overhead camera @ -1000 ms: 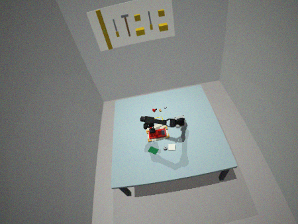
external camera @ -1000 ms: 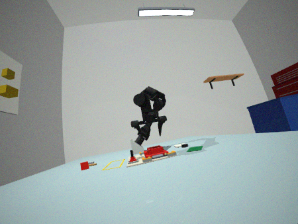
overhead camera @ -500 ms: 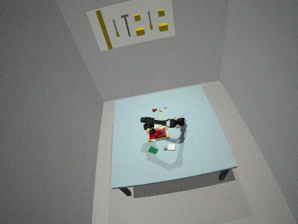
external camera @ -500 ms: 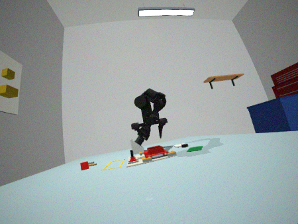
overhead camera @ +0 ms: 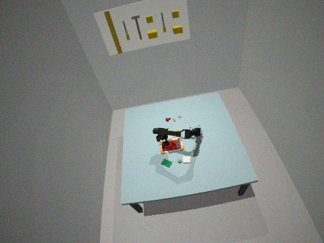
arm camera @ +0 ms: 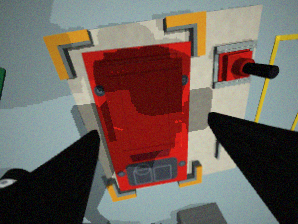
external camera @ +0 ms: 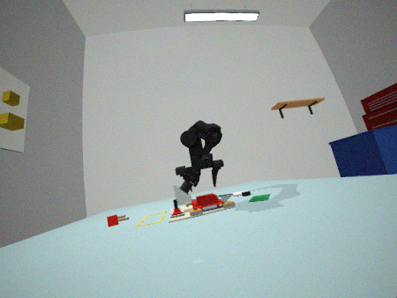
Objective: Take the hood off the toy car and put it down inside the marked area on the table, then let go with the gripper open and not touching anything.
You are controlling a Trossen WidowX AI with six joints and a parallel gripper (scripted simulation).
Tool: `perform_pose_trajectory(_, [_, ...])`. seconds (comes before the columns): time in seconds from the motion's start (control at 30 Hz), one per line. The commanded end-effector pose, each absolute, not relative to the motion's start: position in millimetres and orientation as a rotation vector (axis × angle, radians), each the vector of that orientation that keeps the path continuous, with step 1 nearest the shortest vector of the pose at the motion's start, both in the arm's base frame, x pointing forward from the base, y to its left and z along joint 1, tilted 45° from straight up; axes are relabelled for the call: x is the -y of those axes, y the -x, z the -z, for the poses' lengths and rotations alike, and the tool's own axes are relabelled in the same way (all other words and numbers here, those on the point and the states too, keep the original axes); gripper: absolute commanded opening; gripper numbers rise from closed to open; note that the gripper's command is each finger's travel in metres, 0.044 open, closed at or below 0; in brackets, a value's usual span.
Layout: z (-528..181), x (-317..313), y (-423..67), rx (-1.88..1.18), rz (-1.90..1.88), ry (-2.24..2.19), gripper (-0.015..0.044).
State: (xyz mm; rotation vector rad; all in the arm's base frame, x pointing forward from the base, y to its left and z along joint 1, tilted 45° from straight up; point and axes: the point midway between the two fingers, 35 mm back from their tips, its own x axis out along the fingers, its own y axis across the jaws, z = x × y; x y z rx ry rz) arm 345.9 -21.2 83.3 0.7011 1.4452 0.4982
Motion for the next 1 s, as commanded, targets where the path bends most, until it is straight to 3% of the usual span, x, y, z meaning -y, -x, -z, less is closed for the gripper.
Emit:
perform_pose_trajectory(0.0, [-81.5,18.7,-346.2,-1.443,-0.497,-0.707,0.0440])
perform_pose_trajectory(0.97, [-68.5,2.5,-346.5,-1.442,-0.499,-0.709,0.0440])
